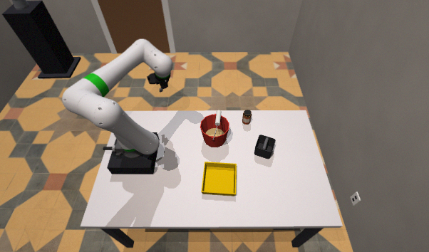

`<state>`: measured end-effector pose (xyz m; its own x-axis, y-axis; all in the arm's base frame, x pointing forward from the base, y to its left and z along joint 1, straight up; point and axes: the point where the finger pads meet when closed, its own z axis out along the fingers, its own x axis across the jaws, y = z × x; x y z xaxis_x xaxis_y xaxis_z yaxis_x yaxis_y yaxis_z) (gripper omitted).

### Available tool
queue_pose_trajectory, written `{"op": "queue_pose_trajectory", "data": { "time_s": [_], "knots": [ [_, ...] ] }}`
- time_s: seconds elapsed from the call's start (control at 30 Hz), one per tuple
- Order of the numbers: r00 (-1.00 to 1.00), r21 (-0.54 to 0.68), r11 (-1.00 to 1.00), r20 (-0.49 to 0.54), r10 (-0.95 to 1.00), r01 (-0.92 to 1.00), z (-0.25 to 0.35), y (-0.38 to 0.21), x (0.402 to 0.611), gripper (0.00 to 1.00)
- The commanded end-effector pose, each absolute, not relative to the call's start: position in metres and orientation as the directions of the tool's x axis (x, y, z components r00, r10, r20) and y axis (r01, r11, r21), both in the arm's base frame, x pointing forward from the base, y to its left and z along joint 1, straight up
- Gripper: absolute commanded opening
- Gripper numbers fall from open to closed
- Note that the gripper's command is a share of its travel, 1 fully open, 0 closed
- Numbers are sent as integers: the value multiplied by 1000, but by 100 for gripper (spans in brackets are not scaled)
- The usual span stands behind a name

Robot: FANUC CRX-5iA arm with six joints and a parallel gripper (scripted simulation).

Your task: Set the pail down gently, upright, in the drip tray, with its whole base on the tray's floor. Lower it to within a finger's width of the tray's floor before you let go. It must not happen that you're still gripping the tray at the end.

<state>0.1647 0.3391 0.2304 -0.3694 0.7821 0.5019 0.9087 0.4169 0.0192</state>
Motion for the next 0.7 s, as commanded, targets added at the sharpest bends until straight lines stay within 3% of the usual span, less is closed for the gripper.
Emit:
{"op": "queue_pose_trajectory", "data": {
  "time_s": [0.0,0.1,0.23,0.43,0.5,0.53,0.67],
  "knots": [
    [-373,23,419,501,781,908,231,339,166,100],
    [-410,47,445,485,773,894,232,337,179,100],
    [-530,117,534,418,738,837,233,328,225,100],
    [-643,167,628,337,688,760,234,314,274,100],
    [-643,167,628,337,688,760,234,314,274,100],
    [-691,182,671,298,659,719,234,306,297,100],
    [-749,192,726,245,616,660,234,293,328,100]
  ]
}}
